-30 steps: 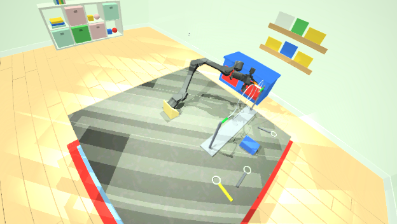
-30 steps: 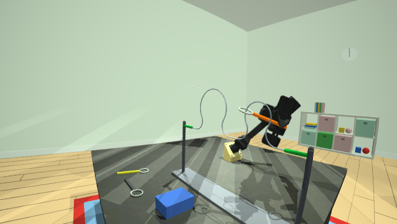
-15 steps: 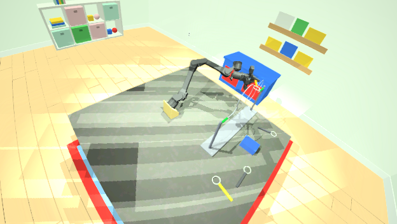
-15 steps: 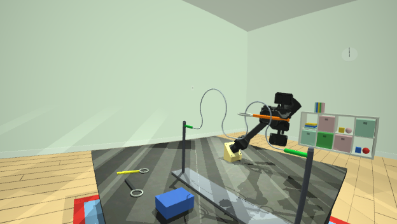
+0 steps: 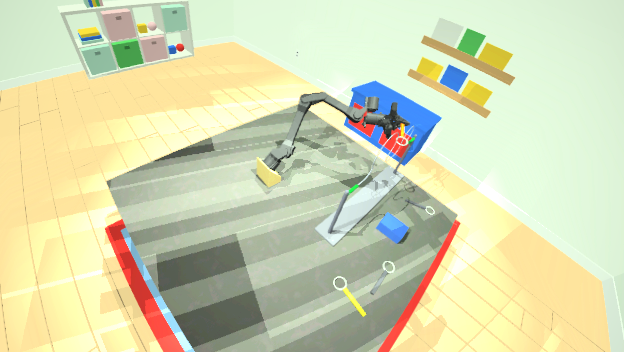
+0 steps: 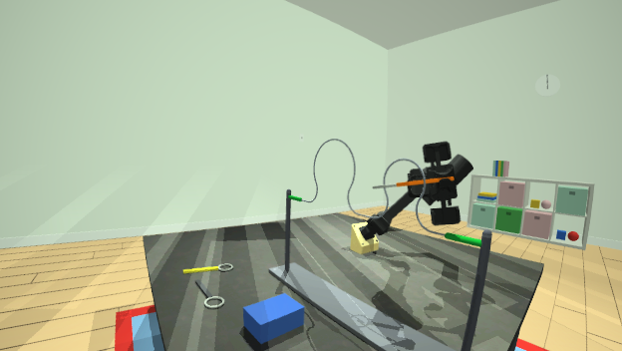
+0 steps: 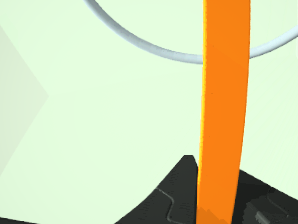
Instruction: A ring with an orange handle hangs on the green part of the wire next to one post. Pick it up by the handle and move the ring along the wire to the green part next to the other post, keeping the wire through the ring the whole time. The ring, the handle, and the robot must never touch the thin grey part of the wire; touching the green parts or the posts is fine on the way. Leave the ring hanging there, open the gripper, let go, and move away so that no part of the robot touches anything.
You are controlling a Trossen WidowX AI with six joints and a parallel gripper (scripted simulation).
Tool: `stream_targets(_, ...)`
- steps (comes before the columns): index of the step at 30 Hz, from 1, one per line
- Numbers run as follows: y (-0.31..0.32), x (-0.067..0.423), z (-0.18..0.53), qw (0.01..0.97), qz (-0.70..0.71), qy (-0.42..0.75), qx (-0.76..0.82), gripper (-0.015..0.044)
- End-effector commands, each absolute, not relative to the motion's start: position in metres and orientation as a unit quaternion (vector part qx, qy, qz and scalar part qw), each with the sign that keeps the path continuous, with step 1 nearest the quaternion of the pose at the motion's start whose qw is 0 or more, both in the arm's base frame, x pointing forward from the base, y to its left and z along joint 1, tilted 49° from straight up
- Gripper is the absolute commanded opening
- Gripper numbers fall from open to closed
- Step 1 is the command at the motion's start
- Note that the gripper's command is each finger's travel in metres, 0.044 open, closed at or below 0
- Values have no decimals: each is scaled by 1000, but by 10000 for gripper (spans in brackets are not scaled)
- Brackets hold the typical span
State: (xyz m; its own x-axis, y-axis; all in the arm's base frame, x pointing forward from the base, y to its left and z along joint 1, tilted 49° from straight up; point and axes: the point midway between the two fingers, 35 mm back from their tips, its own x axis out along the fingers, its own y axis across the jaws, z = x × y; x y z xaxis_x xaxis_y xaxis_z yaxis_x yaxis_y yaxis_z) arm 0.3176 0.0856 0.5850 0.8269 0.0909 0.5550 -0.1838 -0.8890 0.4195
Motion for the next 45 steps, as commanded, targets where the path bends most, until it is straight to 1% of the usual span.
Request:
stream_targets(1, 83, 318, 586, 203, 294, -34, 933, -150)
stream_targets(10, 85, 318, 586, 172, 295, -42, 939, -150)
stream_targets(20, 100, 319, 582, 200, 296, -36, 933, -150)
stream_targets(33, 131, 322, 563, 308, 291, -11, 906, -150)
stream_targets(45, 160, 326, 532, 438, 280, 22, 854, -150)
